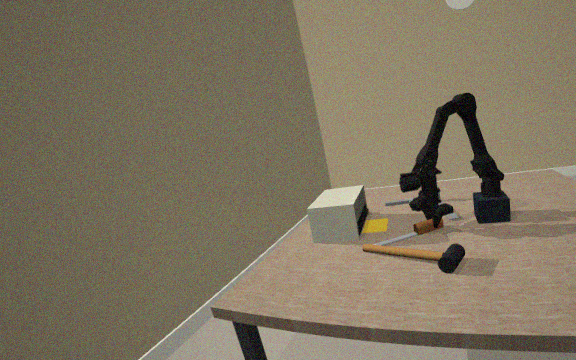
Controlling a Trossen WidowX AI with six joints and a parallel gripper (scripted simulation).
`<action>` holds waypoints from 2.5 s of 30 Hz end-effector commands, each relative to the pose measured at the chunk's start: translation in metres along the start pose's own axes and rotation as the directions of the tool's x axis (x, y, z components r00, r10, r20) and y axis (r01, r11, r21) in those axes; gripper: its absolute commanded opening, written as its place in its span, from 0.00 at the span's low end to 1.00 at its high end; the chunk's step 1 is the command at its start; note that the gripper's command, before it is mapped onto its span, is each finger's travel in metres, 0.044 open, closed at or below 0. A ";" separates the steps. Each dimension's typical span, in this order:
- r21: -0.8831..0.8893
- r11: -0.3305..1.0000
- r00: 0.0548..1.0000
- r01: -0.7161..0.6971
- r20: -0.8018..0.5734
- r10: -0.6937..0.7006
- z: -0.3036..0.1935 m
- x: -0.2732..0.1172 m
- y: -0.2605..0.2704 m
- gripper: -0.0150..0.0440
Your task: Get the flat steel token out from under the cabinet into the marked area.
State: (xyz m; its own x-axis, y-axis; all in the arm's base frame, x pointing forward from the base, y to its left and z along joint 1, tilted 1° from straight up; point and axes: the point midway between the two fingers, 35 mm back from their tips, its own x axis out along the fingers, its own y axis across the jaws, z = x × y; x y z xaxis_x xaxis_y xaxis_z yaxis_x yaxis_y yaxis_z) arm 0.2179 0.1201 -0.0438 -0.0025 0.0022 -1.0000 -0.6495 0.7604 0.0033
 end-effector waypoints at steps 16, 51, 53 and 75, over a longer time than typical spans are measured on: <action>-0.011 1.000 1.000 -0.006 0.003 0.006 0.005 0.000 0.013 0.25; -0.011 1.000 1.000 -0.007 0.003 0.007 0.010 -0.001 0.029 0.25; -0.011 1.000 1.000 -0.007 0.004 0.007 0.011 -0.001 0.031 0.25; -0.011 1.000 1.000 -0.008 0.004 0.008 0.014 -0.001 0.038 0.25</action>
State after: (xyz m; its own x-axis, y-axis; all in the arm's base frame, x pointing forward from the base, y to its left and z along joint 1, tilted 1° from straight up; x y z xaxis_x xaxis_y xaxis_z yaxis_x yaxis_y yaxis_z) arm 0.2043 0.1526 -0.0436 -0.0034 0.0029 -1.0000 -0.6490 0.7608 0.0044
